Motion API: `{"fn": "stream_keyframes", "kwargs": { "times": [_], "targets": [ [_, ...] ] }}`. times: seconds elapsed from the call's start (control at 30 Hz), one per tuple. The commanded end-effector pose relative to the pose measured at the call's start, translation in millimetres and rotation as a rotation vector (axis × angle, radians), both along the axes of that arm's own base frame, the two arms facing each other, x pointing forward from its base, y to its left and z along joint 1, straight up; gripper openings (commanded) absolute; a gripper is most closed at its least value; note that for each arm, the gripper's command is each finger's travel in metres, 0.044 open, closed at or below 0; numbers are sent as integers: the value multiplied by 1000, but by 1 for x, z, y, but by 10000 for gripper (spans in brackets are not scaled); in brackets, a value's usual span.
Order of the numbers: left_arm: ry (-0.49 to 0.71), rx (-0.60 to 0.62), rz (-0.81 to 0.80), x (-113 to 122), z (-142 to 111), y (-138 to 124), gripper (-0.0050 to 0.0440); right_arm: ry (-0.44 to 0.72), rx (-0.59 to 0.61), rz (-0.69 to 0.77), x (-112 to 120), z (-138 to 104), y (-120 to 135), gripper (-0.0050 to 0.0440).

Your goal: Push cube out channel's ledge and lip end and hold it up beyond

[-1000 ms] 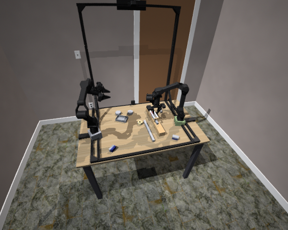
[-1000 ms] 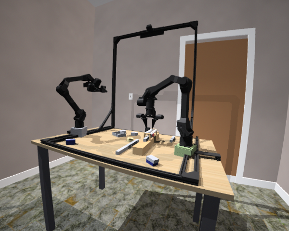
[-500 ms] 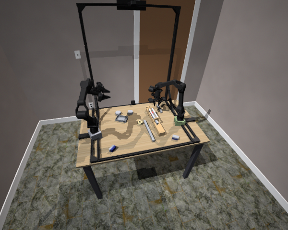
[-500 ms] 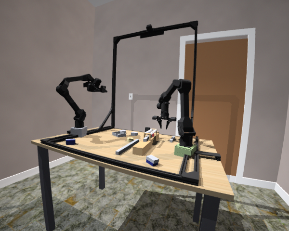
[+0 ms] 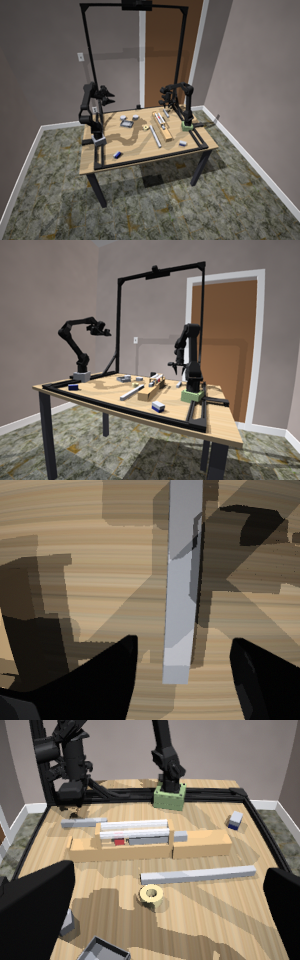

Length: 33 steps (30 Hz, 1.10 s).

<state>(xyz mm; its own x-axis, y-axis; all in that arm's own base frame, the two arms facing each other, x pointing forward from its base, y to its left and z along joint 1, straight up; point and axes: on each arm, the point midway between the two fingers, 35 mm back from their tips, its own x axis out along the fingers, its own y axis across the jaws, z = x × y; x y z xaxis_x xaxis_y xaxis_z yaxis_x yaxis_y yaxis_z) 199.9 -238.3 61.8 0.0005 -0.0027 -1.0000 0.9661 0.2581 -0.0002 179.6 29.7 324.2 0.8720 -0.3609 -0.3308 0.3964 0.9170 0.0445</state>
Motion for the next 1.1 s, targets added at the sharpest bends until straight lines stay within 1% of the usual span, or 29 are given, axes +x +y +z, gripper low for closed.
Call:
{"fn": "stream_keyframes", "kwargs": {
  "times": [0.0, 0.1, 0.17, 0.33, 0.6, 0.67, 1.07],
  "targets": [
    [1, 3, 5, -2, -3, -4, 200, -2, 1, -2, 0, 0, 0, 400],
    [1, 3, 5, -2, -7, -4, 200, -2, 1, -2, 0, 0, 0, 400],
    [1, 3, 5, -2, -16, -4, 200, -2, 1, -2, 0, 0, 0, 400],
    [1, 3, 5, -2, -18, -4, 200, -2, 1, -2, 0, 0, 0, 400],
    [1, 3, 5, -2, -31, -5, 200, -2, 1, -2, 0, 0, 0, 400],
    [1, 3, 5, -2, -31, -5, 200, -2, 1, -2, 0, 0, 0, 400],
    [1, 3, 5, -1, -51, -5, 200, -2, 1, -2, 0, 0, 0, 400]
  ]
}}
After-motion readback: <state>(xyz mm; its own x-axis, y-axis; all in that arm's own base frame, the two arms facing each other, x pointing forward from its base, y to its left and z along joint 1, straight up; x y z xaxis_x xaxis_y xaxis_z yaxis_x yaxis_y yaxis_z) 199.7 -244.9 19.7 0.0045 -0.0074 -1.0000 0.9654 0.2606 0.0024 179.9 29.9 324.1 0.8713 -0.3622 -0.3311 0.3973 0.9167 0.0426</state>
